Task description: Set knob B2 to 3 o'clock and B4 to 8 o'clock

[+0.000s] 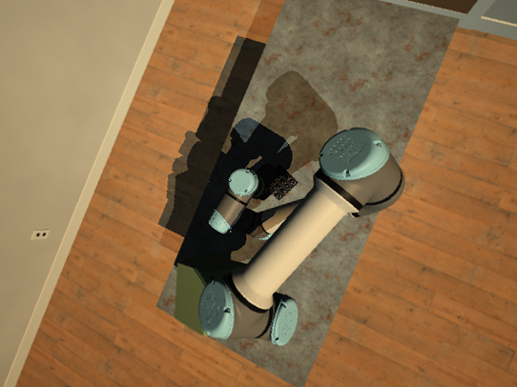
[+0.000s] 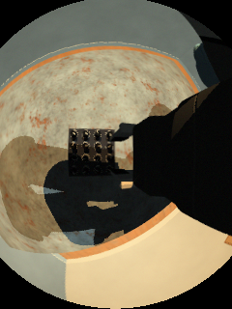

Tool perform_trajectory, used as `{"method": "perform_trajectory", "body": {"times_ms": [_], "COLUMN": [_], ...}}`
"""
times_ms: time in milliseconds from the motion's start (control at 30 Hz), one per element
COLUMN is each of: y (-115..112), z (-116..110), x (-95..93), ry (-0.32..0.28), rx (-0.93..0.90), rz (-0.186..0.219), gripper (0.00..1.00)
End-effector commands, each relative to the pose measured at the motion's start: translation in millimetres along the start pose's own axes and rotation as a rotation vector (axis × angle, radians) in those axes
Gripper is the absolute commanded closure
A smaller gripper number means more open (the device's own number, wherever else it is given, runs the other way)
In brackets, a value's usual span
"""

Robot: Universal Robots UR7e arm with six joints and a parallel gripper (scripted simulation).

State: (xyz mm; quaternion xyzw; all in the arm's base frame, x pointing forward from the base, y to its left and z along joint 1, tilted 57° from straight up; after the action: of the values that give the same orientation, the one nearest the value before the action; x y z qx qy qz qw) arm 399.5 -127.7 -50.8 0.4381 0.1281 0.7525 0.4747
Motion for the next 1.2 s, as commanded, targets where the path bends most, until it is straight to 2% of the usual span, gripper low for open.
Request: {"method": "perform_trajectory", "body": {"times_ms": [0,667,1167], "y": [-1,-2,-3], "z": [-8,-41,-46], "x": [0.3,0.3,0.3], "ry": [0.000,0.000,0.000], "rx": [0.000,0.000,0.000], "rz": [0.000,0.000,0.000], "gripper": [0.00,0.00,0.00]}}
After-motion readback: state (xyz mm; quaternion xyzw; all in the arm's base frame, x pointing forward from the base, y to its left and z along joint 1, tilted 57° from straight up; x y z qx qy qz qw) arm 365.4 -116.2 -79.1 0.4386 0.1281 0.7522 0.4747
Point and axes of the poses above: the point where the finger pads meet when closed, its own x axis back along the fingers, its own y axis across the jaws, z = x × y, the point moved 1 cm from there along x, back along the fingers, and after that the axes turned 1 degree about x, right-handed, at the moved point
